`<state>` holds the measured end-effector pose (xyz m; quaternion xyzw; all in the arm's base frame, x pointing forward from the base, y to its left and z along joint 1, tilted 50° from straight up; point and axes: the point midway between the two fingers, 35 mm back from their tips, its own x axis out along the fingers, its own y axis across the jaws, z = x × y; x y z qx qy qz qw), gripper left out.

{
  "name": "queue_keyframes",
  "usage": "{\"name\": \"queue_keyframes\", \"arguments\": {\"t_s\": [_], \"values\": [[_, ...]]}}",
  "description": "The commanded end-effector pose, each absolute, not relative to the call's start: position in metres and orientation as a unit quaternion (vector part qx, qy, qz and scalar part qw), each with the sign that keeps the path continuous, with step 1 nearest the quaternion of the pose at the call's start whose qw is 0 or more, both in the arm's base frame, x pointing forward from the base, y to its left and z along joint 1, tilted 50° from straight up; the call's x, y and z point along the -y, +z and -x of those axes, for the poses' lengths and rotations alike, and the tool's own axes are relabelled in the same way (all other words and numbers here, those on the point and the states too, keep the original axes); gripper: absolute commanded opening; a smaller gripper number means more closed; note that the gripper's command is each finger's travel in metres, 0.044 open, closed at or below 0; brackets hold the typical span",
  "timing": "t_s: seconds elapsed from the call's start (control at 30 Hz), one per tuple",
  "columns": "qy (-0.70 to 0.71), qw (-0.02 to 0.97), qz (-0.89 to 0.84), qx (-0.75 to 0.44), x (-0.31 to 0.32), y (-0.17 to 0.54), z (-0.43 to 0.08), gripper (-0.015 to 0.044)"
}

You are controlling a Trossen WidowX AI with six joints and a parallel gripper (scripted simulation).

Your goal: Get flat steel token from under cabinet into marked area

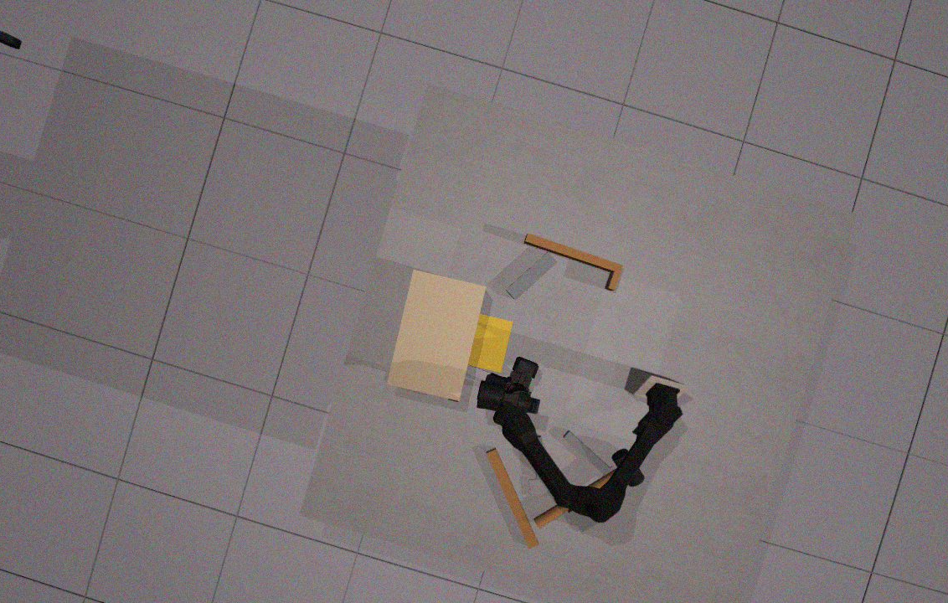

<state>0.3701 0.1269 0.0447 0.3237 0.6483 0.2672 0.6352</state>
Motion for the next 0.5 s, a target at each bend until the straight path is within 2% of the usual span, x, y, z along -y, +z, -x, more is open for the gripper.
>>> {"name": "queue_keyframes", "arguments": {"t_s": [0.0, 0.47], "values": [[0.27, 0.637, -0.323, -0.646, -0.126, 0.045, -0.377, 0.0], [0.271, 0.637, -0.322, -0.645, -0.126, 0.044, -0.39, 0.0]]}}
